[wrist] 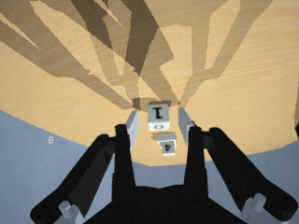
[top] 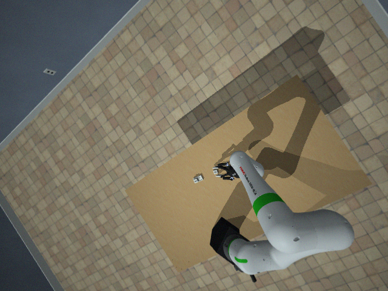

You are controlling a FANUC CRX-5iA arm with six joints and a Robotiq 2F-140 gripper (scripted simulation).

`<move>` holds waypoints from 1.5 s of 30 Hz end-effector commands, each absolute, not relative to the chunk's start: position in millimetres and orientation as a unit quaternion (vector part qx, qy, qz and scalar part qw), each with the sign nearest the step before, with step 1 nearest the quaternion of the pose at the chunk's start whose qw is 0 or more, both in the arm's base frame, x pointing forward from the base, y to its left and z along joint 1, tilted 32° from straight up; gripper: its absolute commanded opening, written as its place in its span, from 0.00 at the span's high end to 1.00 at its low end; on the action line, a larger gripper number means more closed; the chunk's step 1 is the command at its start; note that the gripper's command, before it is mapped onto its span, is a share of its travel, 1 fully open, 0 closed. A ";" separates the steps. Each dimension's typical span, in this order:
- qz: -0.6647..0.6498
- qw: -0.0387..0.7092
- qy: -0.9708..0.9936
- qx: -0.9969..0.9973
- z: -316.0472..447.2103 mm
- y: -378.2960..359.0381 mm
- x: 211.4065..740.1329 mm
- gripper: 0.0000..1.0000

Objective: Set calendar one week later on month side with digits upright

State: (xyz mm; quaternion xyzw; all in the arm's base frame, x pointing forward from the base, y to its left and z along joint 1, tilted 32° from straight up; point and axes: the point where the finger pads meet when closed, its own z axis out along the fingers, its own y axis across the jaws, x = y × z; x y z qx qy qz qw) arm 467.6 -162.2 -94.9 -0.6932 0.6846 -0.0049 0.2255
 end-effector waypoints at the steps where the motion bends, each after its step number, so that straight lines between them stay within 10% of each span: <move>1: -0.005 0.226 0.685 -0.693 -94.8 -162.2 467.7 0.60; 45: -0.005 0.226 0.685 -0.693 -37.9 -131.6 449.8 0.60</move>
